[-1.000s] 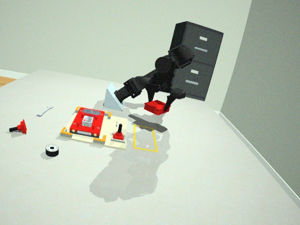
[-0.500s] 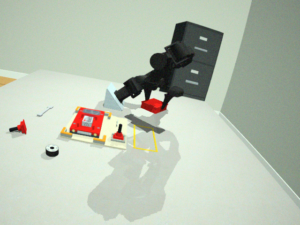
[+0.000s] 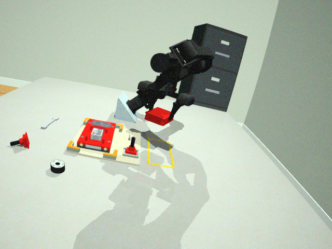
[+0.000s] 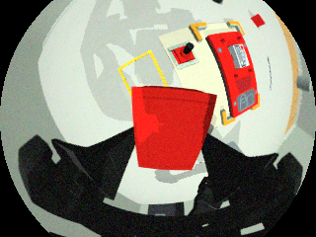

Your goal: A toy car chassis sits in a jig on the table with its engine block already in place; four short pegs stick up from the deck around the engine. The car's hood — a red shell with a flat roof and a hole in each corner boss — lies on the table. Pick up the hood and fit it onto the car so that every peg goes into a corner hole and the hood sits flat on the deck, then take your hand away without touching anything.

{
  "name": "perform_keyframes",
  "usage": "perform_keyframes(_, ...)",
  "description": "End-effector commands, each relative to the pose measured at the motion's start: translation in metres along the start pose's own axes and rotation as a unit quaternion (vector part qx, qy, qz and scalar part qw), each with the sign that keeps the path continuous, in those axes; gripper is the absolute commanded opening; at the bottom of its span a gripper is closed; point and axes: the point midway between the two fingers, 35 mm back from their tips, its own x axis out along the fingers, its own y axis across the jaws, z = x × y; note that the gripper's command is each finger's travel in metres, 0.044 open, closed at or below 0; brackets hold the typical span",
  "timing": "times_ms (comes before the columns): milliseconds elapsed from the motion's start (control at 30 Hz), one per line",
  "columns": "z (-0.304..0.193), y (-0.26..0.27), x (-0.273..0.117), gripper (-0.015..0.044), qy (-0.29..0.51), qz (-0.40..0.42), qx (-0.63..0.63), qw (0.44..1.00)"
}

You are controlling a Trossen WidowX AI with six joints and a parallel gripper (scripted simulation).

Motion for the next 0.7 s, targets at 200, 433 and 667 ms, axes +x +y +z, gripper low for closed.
perform_keyframes(200,0.034,-0.020,-0.004,0.0000,-0.004,-0.003,-0.052,0.999)
perform_keyframes(433,0.057,-0.038,-0.005,0.0000,-0.004,-0.005,-0.088,0.996)
perform_keyframes(667,0.078,-0.058,-0.004,0.0000,-0.004,-0.005,-0.127,0.992)
